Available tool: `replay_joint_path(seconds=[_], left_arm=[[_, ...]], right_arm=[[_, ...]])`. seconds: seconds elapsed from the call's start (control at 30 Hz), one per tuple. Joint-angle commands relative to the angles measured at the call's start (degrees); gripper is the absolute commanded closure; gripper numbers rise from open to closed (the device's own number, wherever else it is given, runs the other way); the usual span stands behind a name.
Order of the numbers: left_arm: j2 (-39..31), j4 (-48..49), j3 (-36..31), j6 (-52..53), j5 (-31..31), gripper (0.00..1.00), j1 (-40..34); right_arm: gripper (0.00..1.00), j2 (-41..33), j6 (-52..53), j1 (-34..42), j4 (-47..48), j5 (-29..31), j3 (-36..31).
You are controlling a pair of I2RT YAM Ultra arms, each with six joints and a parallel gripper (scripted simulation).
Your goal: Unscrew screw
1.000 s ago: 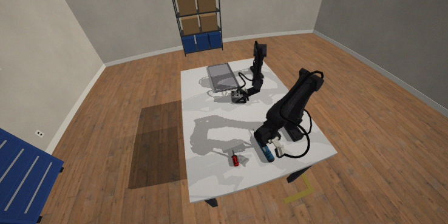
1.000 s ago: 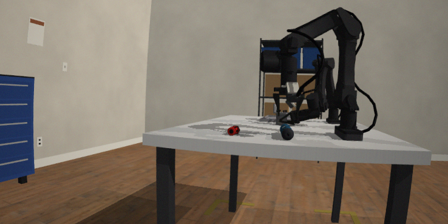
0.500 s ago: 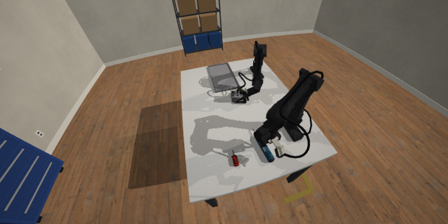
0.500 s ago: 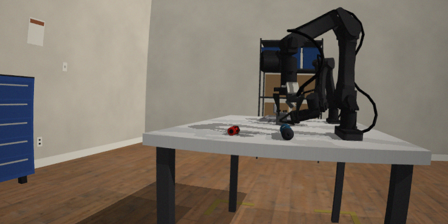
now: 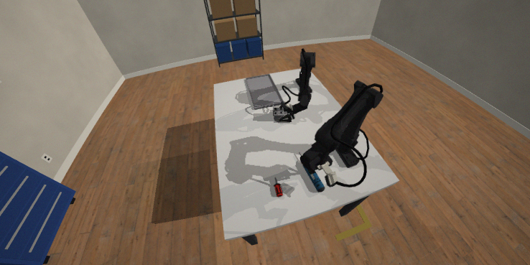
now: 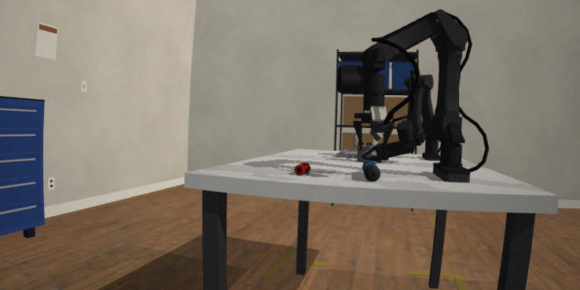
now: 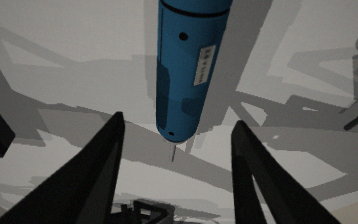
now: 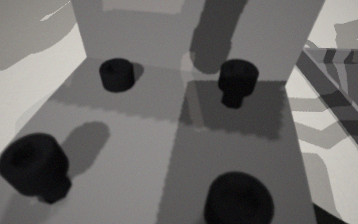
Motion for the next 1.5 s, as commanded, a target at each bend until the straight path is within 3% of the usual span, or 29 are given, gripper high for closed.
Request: replay_joint_path(seconds=[0.0,0.07,0.1,0.63,0.67,1.47], left_arm=[[-0.19,-0.80,1.68,-0.62,-1.23,0.35,-0.72],[-0.19,-0.80,1.68,-0.62,-1.23,0.35,-0.72],[-0.19,-0.80,1.68,-0.62,-1.23,0.35,-0.72],[-0.19,-0.80,1.68,-0.62,-1.23,0.35,-0.72],[-0.19,-0.80,1.68,-0.62,-1.23,0.35,-0.72],[-0.19,-0.80,1.68,-0.62,-1.23,0.35,-0.72]], right_arm=[[0.14,-0.45,0.04,-0.01,0.08,0.10,0.15],[0.14,-0.45,0.04,-0.01,0.08,0.10,0.15],[0.26,-0.45,0.04,-0.01,0.08,0.10,0.15],[0.26,-0.45,0.04,-0.01,0.08,0.10,0.15],[0.37,-0.45,0.04,-0.01,0.08,0.10,0.15],[0.39,-0.45,0.04,-0.01,0.08,0.10,0.15]])
